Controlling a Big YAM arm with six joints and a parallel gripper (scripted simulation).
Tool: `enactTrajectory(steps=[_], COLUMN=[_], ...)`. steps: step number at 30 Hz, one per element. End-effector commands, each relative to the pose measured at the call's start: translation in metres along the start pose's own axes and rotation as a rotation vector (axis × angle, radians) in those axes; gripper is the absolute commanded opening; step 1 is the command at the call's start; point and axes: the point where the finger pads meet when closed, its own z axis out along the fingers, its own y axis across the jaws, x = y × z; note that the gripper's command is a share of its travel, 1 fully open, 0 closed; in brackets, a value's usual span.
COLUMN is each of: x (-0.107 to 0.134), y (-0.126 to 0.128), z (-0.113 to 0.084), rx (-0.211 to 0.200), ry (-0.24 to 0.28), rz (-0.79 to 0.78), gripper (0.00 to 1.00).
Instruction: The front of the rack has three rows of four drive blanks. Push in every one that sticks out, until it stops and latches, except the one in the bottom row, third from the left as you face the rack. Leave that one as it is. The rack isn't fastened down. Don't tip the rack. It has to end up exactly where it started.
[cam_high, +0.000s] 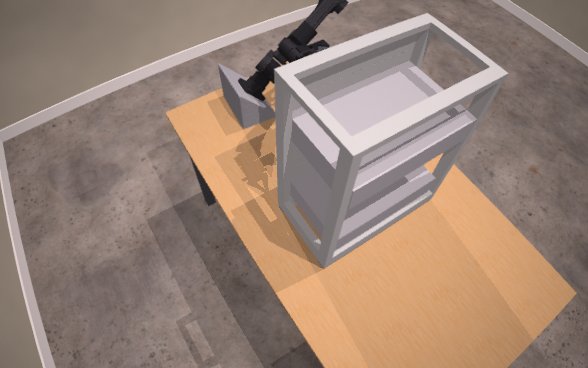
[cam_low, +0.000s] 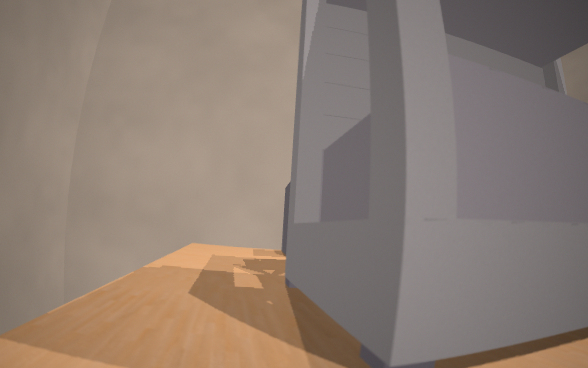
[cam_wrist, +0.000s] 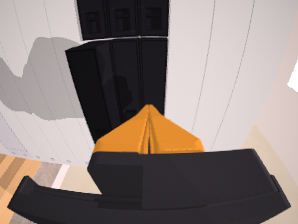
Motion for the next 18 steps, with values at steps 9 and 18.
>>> enactTrajectory(steps=[9,18], x=[-0.004,0.011], y=[-0.012,-0.004], z=[-0.064,-0.065], rx=[0.039,0.032], ry=[0.004,0.011], rz=[-0.012,0.002], gripper=[0.0,0.0])
